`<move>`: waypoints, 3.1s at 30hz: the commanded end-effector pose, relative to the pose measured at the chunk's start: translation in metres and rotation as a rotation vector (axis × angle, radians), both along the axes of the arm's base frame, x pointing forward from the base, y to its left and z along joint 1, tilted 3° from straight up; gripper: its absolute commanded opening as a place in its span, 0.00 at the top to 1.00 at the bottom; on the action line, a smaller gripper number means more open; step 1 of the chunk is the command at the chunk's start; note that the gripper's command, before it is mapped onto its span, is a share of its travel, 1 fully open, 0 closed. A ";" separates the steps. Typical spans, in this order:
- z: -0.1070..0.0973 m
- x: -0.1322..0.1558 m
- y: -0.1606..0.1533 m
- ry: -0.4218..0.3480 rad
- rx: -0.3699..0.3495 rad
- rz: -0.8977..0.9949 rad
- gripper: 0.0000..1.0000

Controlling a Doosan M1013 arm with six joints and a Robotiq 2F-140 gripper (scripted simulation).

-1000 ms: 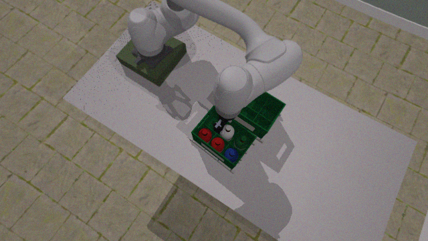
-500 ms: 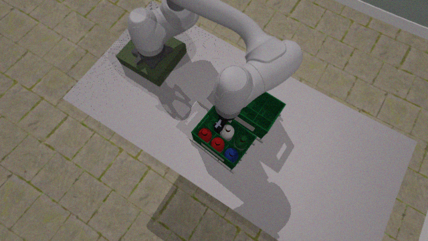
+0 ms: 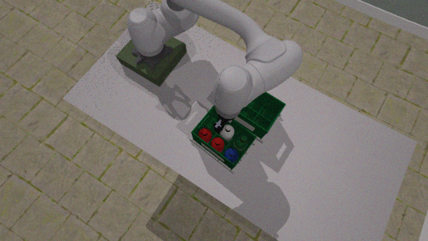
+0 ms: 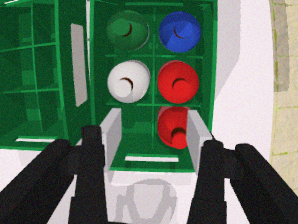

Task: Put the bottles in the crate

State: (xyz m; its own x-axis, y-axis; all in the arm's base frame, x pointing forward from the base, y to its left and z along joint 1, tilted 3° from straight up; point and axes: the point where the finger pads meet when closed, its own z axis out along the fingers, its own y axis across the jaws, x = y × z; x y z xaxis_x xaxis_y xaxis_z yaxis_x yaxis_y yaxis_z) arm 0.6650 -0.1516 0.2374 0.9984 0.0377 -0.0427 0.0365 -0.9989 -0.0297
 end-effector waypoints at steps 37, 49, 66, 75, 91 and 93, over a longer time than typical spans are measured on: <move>0.003 0.000 -0.004 -0.001 -0.005 0.004 0.62; -0.032 0.000 0.016 -0.007 0.007 0.270 0.62; -0.096 0.001 0.053 -0.020 0.029 0.769 0.62; -0.096 0.001 0.053 -0.021 0.030 0.788 0.62; -0.096 0.001 0.053 -0.021 0.030 0.788 0.62; -0.096 0.001 0.053 -0.021 0.030 0.788 0.62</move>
